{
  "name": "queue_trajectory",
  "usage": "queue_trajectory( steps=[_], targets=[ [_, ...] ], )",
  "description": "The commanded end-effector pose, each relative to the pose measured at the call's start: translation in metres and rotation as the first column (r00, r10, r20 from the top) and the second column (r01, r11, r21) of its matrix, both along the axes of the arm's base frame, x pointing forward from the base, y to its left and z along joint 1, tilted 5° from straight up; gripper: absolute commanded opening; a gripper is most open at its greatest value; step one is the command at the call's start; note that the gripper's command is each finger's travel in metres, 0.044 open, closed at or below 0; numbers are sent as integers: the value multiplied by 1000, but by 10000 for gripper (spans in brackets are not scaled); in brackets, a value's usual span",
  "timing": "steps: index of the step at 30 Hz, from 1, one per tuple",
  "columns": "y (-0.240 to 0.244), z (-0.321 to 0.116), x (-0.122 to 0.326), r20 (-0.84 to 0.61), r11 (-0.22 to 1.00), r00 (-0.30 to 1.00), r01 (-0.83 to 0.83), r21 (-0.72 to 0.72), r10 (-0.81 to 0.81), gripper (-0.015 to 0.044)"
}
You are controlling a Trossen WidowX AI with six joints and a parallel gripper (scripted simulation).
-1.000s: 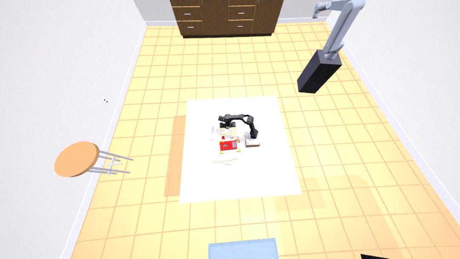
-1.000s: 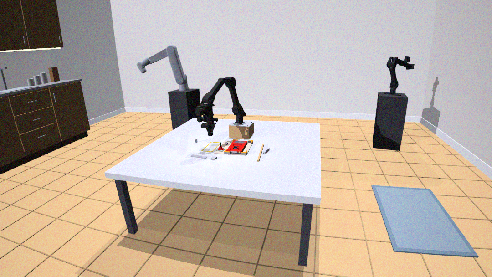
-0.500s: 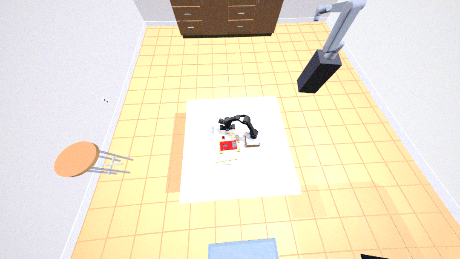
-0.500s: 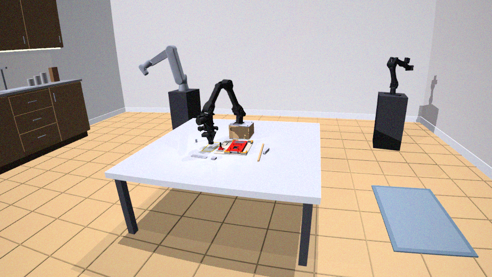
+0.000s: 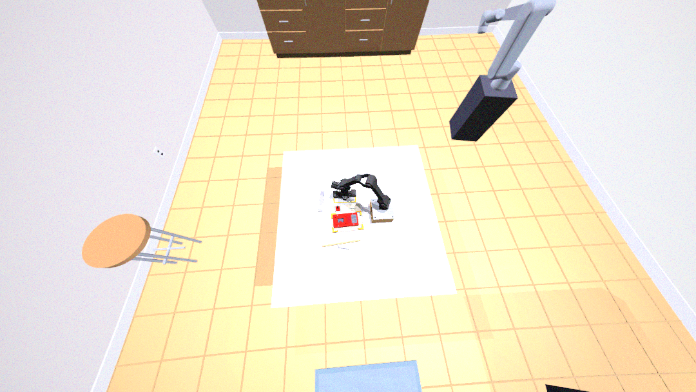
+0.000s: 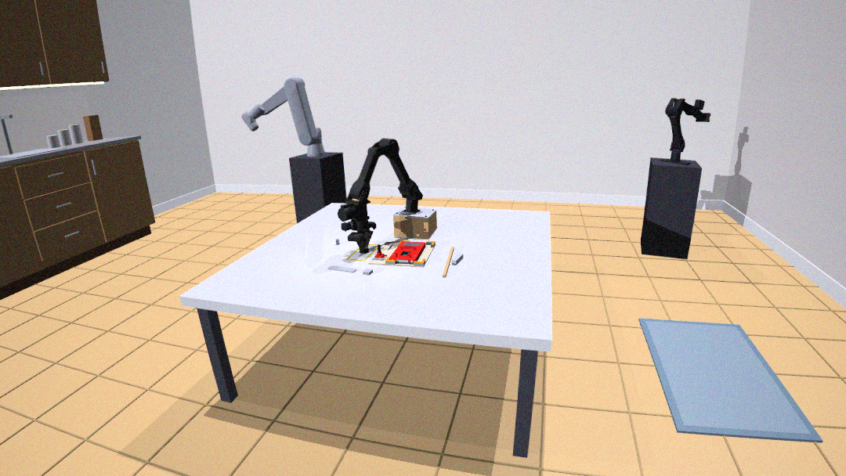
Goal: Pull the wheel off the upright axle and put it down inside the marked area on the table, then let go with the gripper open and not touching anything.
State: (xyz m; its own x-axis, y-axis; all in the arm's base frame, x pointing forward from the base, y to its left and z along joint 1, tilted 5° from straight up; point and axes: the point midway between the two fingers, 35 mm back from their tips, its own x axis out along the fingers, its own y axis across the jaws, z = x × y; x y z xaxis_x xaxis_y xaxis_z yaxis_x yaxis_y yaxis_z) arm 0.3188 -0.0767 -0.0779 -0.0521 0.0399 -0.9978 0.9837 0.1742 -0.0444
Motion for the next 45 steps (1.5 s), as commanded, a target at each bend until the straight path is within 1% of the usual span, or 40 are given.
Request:
queue_trajectory(
  steps=[1, 2, 3, 10, 14, 15, 19, 20, 31, 45],
  targets=[
    [0, 0, 0, -3, 1000, 1000, 0, 1, 0, 263],
    [0, 2, 0, -2, 1000, 1000, 0, 1, 0, 289],
    [0, 5, 0, -2, 1000, 1000, 0, 0, 0, 300],
    [-2, 55, 3, 8, 1000, 1000, 0, -5, 0, 300],
    [-2, 60, 3, 9, 1000, 1000, 0, -5, 0, 300],
    [-2, 54, 4, 15, 1000, 1000, 2, -4, -2, 326],
    [2, 70, -14, 12, 1000, 1000, 2, -4, -2, 431],
    [3, 74, -19, 12, 1000, 1000, 2, -4, -2, 440],
    [17, 110, -80, 2, 1000, 1000, 0, -4, 0, 440],
    [18, 111, -81, 2, 1000, 1000, 0, -4, 0, 440]
  ],
)
